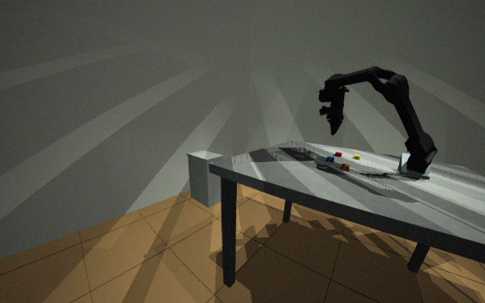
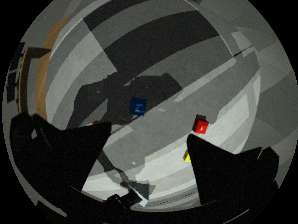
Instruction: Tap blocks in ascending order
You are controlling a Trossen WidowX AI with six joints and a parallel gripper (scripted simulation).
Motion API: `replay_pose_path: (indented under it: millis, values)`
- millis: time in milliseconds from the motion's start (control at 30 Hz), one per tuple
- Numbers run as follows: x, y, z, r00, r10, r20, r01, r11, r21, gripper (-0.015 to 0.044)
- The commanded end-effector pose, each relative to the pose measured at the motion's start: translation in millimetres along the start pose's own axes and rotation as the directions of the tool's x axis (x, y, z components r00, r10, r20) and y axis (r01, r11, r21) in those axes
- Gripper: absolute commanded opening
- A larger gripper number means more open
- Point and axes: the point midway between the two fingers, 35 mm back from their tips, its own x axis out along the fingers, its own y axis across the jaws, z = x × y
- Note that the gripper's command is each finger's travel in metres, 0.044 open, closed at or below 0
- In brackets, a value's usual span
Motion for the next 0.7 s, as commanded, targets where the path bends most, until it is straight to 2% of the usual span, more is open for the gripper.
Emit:
replay_pose_path:
  millis: [0, 133, 333, 400, 567, 667]
  values:
    - [0, -68, -16, 1.000, -0.001, -0.005, 0.002, 0.999, 0.033, 0.0400]
    - [2, -121, -36, 1.000, 0.002, -0.006, -0.002, 1.000, 0.031, 0.0400]
    - [2, -125, -38, 1.000, 0.003, -0.006, -0.003, 1.000, 0.031, 0.0400]
    - [11, -125, -37, 1.000, 0.003, -0.005, -0.002, 1.000, 0.031, 0.0348]
    - [75, -124, -37, 1.000, 0.005, -0.004, -0.005, 1.000, 0.030, 0.0216]
    - [83, -124, -38, 1.000, 0.006, -0.004, -0.005, 1.000, 0.030, 0.0138]
